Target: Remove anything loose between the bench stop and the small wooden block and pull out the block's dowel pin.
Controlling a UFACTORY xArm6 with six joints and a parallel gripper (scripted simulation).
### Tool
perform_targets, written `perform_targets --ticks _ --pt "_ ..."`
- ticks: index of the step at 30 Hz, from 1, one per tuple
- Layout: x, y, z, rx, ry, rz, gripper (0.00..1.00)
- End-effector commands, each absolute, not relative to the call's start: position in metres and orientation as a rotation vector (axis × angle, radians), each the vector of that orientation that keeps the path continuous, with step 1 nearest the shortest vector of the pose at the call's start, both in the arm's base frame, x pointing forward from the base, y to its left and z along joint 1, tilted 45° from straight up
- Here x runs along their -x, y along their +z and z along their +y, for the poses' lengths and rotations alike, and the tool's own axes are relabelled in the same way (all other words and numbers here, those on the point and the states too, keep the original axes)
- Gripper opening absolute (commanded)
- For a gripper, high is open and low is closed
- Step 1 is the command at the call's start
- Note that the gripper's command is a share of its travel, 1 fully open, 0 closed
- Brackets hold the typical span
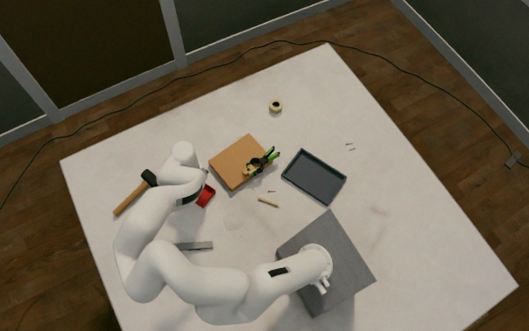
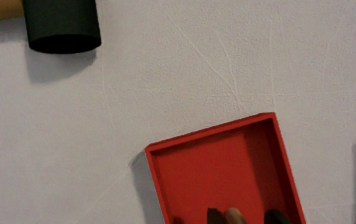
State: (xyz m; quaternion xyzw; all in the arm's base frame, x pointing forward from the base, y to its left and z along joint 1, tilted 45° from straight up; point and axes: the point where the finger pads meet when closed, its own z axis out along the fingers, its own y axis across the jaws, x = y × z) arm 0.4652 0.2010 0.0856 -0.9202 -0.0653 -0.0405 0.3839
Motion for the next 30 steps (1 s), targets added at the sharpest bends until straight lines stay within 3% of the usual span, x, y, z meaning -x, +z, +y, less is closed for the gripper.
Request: perform_targets --ticks 1,30 --pt "-0.466 0.093 0.194 2.346 -0.107 -0.166 0.28" --pt "-0.464 0.153 0.133 2.346 -0.108 -0.166 0.28"
